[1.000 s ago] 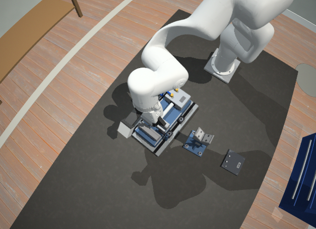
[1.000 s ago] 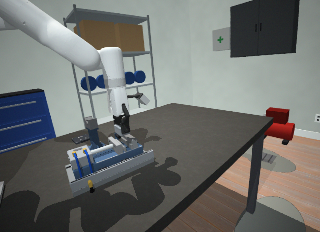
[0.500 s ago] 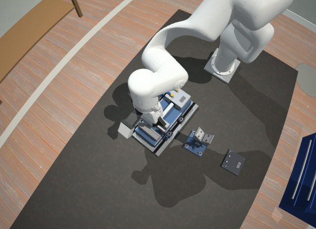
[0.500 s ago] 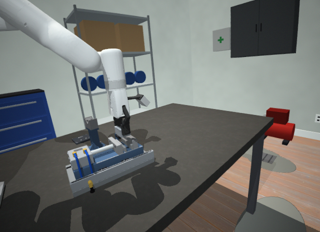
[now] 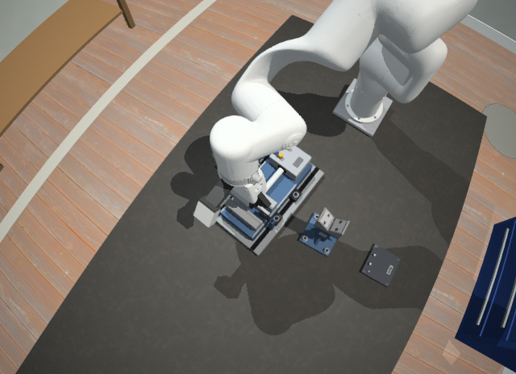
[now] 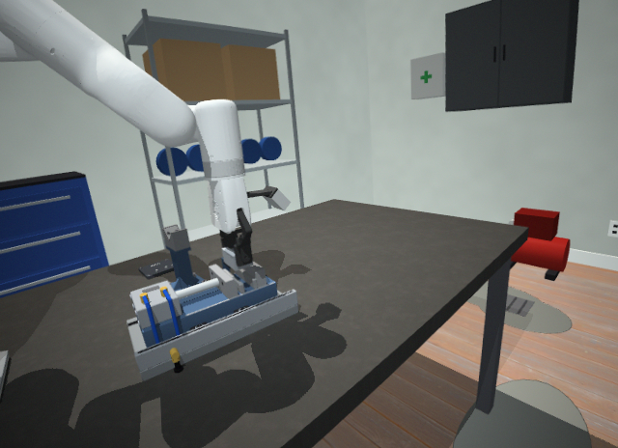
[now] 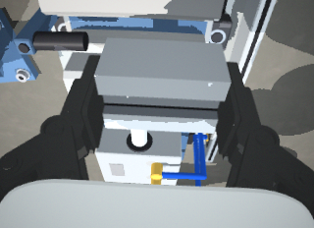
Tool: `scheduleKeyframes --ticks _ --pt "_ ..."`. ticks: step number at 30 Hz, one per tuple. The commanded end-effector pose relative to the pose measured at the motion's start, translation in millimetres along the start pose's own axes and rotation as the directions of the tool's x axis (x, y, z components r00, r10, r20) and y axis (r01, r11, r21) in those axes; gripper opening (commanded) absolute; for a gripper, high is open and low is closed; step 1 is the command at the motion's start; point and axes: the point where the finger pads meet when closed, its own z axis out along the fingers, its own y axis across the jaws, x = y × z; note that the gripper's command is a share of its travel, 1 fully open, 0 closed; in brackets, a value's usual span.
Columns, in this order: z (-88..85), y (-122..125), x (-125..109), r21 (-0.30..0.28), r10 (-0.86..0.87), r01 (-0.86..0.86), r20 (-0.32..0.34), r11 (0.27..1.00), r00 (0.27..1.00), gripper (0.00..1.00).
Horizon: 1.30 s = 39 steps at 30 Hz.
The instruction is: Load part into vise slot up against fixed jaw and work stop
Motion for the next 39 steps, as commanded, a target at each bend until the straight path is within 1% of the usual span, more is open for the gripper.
scheduleKeyframes --ticks 1,15,39 --pt "1.4 0.3 1.6 -0.001 0.0 0.0 -0.005 1.0 1.0 0.0" --pt "7.3 0.3 1.7 -0.001 0.0 0.0 -0.005 1.0 1.0 0.0" --pt "7.8 0.3 1.7 -0.001 0.0 0.0 -0.005 1.0 1.0 0.0"
